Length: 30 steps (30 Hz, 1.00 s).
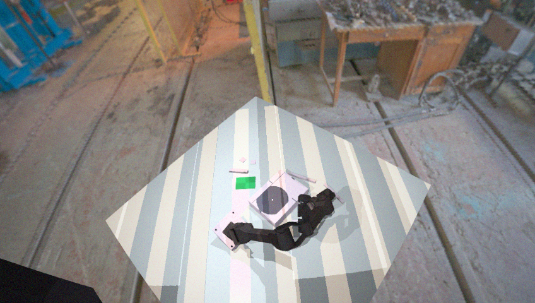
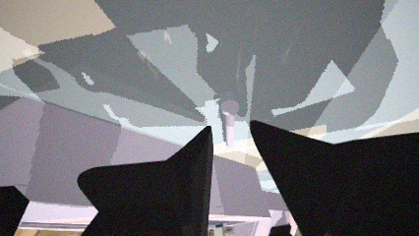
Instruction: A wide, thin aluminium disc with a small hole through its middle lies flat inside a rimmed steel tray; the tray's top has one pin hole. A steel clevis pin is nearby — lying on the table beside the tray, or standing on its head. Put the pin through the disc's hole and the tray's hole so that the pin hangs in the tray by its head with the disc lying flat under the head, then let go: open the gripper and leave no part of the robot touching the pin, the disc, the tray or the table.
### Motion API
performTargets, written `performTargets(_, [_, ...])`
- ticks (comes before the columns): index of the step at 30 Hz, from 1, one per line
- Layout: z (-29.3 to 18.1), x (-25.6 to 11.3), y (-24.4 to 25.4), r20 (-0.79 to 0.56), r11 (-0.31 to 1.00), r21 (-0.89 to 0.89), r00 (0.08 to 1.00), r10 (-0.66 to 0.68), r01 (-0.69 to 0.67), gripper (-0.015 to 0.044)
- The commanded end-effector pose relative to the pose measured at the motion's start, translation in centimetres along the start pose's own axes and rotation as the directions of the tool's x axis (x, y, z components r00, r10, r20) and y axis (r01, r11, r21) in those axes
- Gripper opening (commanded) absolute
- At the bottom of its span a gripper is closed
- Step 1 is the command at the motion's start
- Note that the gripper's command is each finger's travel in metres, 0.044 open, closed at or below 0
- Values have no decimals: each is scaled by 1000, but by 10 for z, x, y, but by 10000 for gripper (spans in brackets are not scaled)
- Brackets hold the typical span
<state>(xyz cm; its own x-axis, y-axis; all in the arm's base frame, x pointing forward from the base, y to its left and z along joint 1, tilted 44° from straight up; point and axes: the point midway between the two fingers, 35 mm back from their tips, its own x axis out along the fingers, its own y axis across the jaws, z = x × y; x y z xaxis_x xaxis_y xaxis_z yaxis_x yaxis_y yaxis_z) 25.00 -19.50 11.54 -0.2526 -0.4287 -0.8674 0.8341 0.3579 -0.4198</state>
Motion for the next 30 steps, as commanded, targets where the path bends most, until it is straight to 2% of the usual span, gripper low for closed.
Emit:
performTargets(1, [0,-1,0,-10,1000,7,1000,3,-3,160])
performTargets(22, [4,8,0,-10,1000,7,1000,3,-2,160])
performTargets(27, [4,8,0,-10,1000,7,1000,3,-2,29])
performTargets(30, [4,8,0,-10,1000,7,1000,3,-2,9])
